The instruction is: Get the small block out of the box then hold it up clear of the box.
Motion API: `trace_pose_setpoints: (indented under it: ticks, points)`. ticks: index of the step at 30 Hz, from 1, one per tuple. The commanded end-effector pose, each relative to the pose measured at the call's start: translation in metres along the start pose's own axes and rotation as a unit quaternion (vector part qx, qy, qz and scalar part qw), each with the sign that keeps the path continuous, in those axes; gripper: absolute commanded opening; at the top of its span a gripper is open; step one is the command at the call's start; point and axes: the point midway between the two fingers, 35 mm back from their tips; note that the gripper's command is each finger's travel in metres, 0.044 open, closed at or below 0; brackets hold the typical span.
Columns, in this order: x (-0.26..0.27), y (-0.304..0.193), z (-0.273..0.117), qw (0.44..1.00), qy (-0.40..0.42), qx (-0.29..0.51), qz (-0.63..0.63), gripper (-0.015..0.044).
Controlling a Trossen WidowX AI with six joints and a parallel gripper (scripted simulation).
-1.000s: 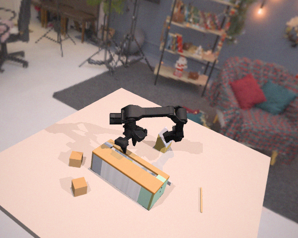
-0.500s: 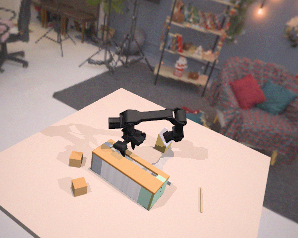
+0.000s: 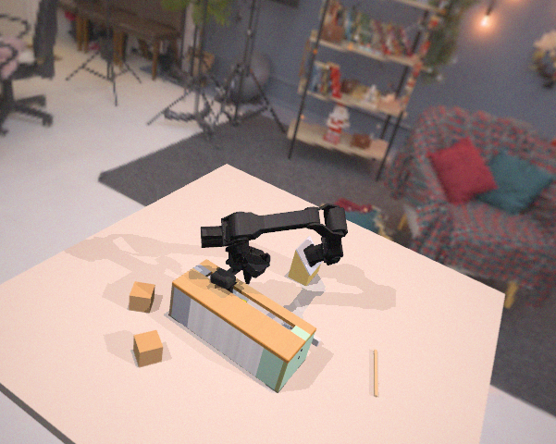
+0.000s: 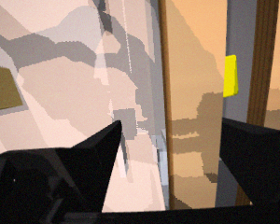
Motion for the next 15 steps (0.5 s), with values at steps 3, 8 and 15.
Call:
trace_pose_setpoints:
  ticks: [3, 8, 15]
  points:
    - [0.000, 0.002, 0.000, 1.000, -0.001, 0.000, 0.000, 0.0400]
    - [0.003, 0.013, 0.003, 1.000, 0.000, 0.000, 0.000, 0.0400]
    - [0.006, 0.025, 0.005, 1.000, 0.000, -0.001, 0.000, 0.0400]
Point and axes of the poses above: the point midway between the two fingers, 35 mm back from their tips, its own z axis out along the fingers, its own x axis across the jaws, y = z × x, and after that the axes turned 15 degrees about z, right-handed
